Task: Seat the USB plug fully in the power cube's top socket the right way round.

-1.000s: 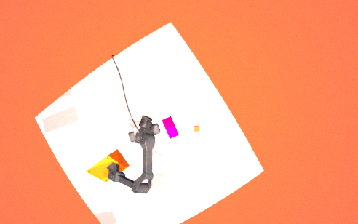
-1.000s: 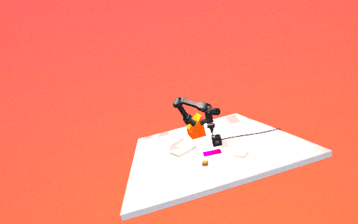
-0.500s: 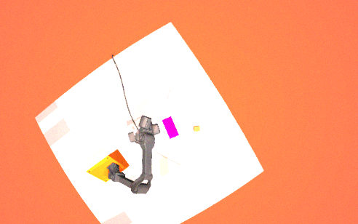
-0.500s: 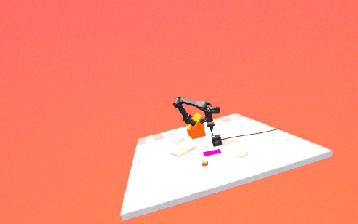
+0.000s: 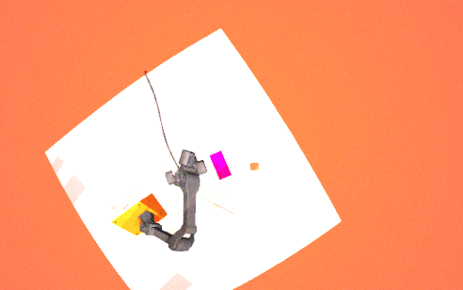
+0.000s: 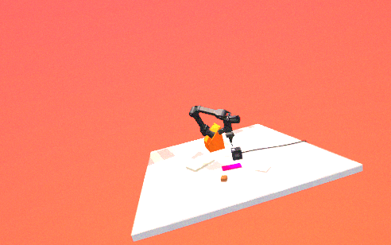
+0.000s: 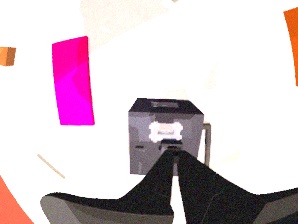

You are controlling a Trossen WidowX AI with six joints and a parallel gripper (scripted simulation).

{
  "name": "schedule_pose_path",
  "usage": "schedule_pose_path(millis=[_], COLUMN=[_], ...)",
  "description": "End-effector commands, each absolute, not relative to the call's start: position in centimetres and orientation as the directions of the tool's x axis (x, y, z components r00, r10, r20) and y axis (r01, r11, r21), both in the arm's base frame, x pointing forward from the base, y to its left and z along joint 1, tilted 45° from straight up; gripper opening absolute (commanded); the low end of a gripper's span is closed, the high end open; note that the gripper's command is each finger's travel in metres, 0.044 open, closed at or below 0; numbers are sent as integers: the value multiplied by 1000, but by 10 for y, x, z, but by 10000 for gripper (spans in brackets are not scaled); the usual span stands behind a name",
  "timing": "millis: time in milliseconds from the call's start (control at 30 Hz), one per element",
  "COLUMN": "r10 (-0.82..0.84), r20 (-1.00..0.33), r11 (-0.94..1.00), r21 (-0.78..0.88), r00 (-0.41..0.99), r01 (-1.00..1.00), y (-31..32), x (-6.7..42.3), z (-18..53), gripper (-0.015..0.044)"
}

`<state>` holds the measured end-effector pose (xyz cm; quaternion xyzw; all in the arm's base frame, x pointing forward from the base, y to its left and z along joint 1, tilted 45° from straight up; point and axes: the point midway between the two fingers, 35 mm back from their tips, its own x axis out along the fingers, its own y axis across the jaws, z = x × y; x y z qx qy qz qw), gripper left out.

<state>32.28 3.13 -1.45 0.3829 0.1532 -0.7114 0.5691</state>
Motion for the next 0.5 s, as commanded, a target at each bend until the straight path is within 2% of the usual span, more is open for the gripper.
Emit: schedule_pose_path(millis=[0,200,467], r10=[-689,-691,-692], r20=[-723,-720,-719], r11=[-309,-267,-116], r21=[222,179,30], r00=[-57,-58,-59], r01=[925,947,993], y=[34,32,32], x=[324,323,323], z=[-12,-14,-14], gripper=[0,0,0])
